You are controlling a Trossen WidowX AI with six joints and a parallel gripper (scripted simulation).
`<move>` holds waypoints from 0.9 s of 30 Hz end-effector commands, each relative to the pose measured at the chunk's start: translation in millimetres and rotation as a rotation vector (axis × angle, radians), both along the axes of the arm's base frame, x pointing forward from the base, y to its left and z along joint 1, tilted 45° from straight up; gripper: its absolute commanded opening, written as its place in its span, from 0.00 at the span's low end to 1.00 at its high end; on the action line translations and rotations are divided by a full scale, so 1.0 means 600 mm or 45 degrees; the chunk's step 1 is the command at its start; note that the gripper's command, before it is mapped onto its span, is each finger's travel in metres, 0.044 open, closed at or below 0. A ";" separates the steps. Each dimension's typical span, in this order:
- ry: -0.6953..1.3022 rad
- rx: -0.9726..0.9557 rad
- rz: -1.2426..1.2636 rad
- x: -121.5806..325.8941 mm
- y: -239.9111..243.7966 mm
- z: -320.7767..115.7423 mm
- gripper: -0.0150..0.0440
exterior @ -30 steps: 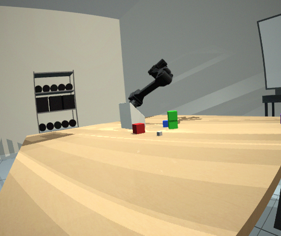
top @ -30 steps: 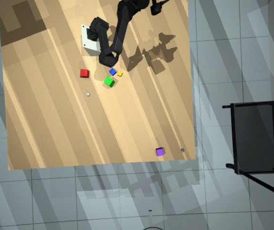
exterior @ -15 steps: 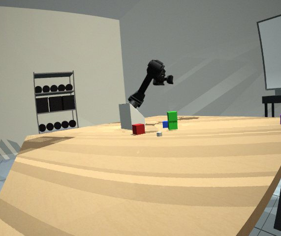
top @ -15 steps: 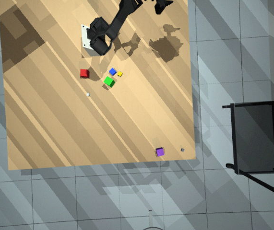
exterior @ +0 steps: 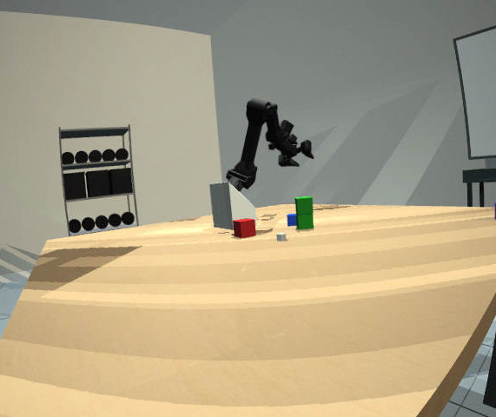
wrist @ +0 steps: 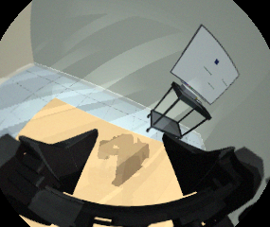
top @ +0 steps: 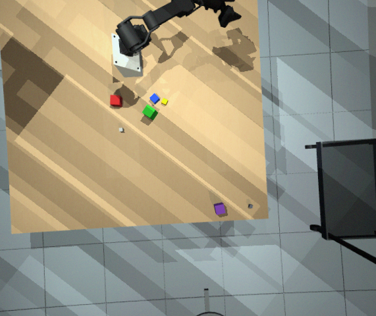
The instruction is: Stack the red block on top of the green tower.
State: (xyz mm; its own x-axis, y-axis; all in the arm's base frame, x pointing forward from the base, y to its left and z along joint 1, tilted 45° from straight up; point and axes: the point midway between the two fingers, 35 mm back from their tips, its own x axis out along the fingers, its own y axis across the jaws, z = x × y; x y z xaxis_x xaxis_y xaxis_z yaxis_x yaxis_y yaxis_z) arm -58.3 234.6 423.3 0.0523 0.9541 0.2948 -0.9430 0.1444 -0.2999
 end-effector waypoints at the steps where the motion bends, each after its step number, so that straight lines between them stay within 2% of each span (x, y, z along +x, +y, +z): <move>1: -0.039 -0.043 -0.061 0.014 0.022 -0.009 1.00; 13: -0.160 -0.251 -0.312 0.099 0.094 -0.060 1.00; 27: -0.193 -0.545 -0.581 0.242 0.139 -0.136 1.00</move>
